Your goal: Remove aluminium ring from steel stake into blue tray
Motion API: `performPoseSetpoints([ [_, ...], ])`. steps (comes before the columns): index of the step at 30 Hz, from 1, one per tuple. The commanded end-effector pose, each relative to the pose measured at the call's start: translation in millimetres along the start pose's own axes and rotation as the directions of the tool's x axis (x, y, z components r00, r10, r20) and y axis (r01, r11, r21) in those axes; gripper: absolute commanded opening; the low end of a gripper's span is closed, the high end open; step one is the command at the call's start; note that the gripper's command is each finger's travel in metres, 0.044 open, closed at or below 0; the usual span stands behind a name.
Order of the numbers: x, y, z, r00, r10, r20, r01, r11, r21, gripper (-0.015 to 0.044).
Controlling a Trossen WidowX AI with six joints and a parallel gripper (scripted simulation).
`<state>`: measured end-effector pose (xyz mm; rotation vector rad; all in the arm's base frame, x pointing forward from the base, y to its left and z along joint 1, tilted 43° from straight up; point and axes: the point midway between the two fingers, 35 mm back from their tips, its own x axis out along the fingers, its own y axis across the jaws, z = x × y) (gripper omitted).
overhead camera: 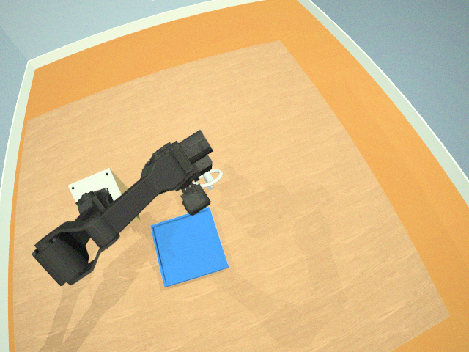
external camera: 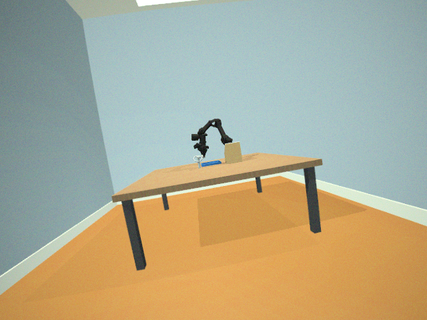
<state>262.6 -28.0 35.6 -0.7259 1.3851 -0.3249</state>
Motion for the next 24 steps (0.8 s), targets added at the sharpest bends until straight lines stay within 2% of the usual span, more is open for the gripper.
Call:
performPoseSetpoints([
  [1,-2.6,3.4,0.8,1.000,-0.019,0.001,0.019,1.000,-0.002,0.0000],
  [24,-3.0,28.7,2.0,0.985,-0.174,-0.004,0.174,0.984,-0.025,0.0000],
])
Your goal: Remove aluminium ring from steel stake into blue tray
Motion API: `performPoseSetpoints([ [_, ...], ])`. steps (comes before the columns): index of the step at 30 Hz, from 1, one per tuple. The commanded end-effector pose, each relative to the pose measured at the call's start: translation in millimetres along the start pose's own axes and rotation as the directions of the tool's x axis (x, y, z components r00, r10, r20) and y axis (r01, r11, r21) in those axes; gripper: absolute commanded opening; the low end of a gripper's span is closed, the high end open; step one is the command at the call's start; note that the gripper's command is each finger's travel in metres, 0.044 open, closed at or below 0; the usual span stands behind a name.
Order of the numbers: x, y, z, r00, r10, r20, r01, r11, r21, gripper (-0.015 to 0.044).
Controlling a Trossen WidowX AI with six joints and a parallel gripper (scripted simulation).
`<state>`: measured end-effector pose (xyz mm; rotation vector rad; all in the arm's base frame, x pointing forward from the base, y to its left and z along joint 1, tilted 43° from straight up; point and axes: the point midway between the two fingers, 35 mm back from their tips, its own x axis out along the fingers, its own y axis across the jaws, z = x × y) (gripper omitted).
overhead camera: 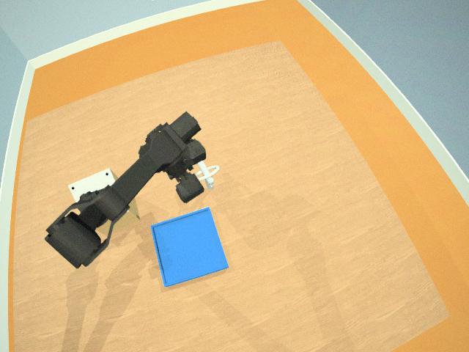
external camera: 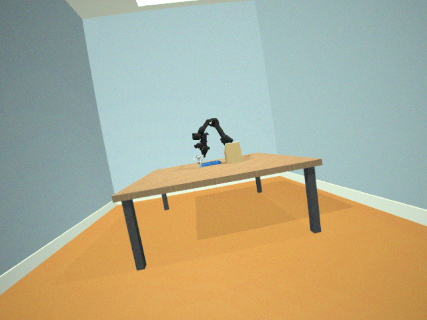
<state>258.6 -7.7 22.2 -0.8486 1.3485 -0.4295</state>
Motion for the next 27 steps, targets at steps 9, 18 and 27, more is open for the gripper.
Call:
performPoseSetpoints([
  [9,-0.2,14.0,0.9,0.996,-0.088,0.001,0.088,0.996,-0.011,0.0000],
  [18,0.6,23.8,1.2,0.989,-0.147,-0.001,0.147,0.989,-0.019,0.0000],
  [27,0.9,34.7,0.8,0.978,-0.210,0.012,0.210,0.977,-0.027,0.0000],
])
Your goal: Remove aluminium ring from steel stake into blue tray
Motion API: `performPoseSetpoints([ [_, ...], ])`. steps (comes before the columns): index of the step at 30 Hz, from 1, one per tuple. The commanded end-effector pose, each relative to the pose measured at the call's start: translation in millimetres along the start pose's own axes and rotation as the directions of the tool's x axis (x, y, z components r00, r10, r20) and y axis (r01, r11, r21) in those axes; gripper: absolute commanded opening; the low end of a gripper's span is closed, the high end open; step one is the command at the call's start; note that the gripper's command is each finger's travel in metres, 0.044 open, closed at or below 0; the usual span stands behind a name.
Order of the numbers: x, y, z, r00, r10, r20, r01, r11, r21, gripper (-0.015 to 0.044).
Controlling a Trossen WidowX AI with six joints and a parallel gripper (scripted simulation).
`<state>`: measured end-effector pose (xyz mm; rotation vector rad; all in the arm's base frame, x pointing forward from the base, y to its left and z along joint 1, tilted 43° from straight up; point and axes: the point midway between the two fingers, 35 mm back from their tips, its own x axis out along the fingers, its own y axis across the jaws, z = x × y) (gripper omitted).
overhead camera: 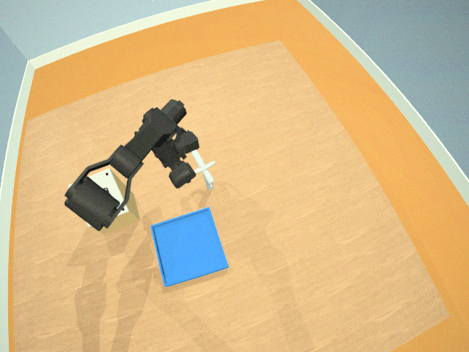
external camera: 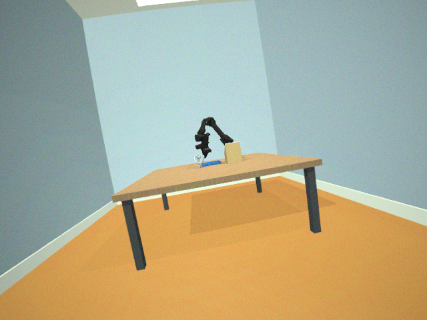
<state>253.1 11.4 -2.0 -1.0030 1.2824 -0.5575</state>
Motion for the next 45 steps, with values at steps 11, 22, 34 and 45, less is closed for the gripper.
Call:
performPoseSetpoints([
  [11,-4.5,13.1,1.4,0.998,-0.060,0.010,0.060,0.998,-0.004,0.0000],
  [22,-10.5,17.5,2.5,0.998,-0.057,0.010,0.057,0.998,-0.003,0.0000],
  [34,-17.7,22.8,3.8,0.998,-0.056,0.010,0.056,0.998,-0.003,0.0000],
  [45,-24.5,27.7,5.1,0.998,-0.056,0.010,0.056,0.998,-0.003,0.0000],
])
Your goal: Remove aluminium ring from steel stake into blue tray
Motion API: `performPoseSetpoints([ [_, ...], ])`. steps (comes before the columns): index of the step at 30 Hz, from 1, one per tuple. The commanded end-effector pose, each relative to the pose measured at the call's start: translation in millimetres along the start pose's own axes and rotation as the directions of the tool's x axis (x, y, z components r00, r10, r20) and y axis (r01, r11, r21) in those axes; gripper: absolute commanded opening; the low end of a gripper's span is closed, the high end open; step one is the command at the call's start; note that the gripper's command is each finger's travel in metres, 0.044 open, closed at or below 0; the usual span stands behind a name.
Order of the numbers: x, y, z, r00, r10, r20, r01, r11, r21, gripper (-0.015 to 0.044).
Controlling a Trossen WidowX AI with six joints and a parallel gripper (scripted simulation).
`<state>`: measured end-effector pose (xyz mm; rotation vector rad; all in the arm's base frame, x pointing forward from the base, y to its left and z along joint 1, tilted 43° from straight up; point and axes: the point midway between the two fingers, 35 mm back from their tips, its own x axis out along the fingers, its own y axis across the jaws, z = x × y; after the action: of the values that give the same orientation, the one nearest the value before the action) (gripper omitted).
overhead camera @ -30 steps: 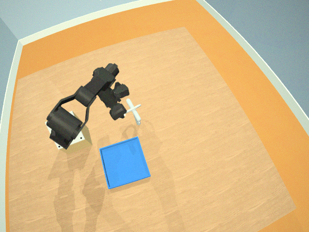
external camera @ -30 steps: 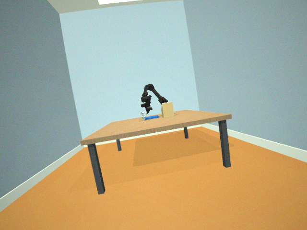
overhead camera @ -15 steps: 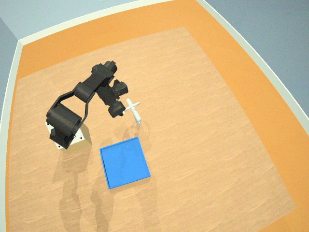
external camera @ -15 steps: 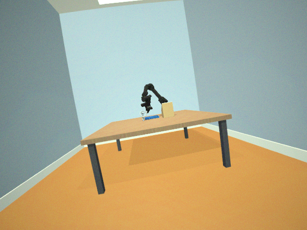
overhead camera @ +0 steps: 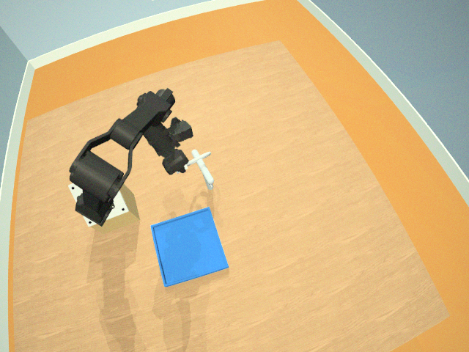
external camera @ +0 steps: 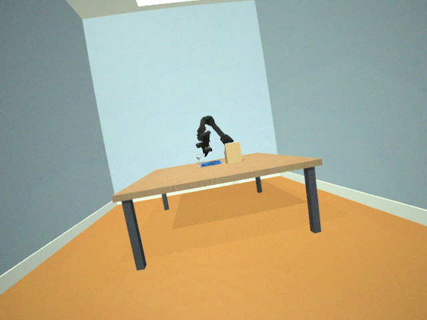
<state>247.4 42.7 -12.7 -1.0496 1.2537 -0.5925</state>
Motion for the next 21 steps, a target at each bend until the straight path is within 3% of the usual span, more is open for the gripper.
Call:
performPoseSetpoints([
  [1,-4.0,2.6,1.1,1.000,0.001,0.003,-0.001,1.000,0.005,0.0000],
  [21,-9.6,16.6,2.6,1.000,0.002,0.003,-0.002,1.000,0.005,0.0000],
])
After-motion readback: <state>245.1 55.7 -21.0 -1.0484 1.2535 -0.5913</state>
